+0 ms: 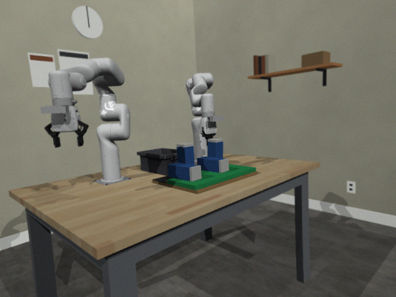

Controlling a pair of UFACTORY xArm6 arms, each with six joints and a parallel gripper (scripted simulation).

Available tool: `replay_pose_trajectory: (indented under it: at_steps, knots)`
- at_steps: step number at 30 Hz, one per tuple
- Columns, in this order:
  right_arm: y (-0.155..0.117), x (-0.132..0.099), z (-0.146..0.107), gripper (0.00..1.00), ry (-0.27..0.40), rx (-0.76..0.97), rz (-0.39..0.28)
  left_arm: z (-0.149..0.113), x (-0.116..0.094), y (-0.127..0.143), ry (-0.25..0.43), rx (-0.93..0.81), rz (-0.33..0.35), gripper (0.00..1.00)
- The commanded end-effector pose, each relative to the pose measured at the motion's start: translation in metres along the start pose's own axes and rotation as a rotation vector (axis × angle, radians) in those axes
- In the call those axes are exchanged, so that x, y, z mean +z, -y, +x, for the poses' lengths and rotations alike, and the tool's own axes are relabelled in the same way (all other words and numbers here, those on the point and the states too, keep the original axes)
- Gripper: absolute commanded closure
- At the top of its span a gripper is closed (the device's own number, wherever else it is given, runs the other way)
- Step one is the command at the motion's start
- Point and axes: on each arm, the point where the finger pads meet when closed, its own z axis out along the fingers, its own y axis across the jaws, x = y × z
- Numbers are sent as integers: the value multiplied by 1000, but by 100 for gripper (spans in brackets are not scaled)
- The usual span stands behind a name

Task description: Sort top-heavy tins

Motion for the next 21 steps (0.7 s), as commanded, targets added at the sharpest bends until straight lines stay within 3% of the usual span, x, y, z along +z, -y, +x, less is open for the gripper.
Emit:
replay_pose_trajectory:
  at_steps: [1, 21]
  knots:
    - [0, -2, 1, 0, -4, 0, 0, 1, -2, -1, -4, 0, -3, 100]
    - [0, -2, 1, 0, -4, 0, 0, 9, -2, -1, -4, -1, -3, 100]
